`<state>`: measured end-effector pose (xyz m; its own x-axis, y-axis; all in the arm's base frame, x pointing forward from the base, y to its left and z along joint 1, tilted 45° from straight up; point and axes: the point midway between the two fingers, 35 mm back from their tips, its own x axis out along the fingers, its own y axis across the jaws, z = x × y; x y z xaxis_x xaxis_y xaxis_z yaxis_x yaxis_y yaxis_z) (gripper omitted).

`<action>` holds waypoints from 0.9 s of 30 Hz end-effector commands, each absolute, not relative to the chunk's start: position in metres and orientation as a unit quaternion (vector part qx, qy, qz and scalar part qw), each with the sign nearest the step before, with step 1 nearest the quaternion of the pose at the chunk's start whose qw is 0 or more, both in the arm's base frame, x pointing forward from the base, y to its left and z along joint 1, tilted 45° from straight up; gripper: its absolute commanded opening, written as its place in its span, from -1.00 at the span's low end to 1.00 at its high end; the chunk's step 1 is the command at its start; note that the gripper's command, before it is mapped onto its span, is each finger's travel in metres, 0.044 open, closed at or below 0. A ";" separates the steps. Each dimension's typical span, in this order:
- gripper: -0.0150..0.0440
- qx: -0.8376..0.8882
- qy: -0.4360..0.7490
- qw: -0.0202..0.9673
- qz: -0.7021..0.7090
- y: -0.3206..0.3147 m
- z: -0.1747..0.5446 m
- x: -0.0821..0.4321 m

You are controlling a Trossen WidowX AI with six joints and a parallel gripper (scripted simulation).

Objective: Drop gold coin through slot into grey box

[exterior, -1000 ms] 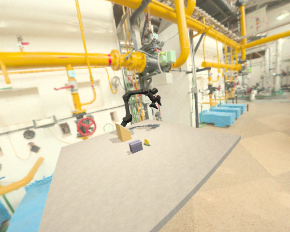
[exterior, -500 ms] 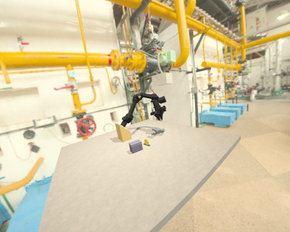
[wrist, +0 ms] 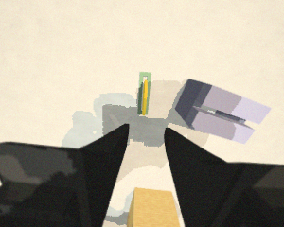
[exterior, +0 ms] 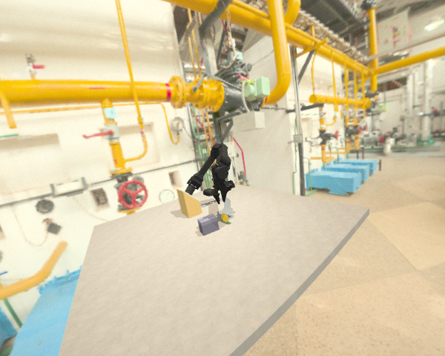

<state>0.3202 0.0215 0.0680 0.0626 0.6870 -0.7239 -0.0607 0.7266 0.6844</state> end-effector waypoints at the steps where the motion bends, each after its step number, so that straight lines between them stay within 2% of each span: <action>1: 0.05 0.248 0.619 0.687 0.290 0.019 0.067 0.322; 27: 0.05 0.248 0.618 0.687 0.290 0.066 0.019 0.329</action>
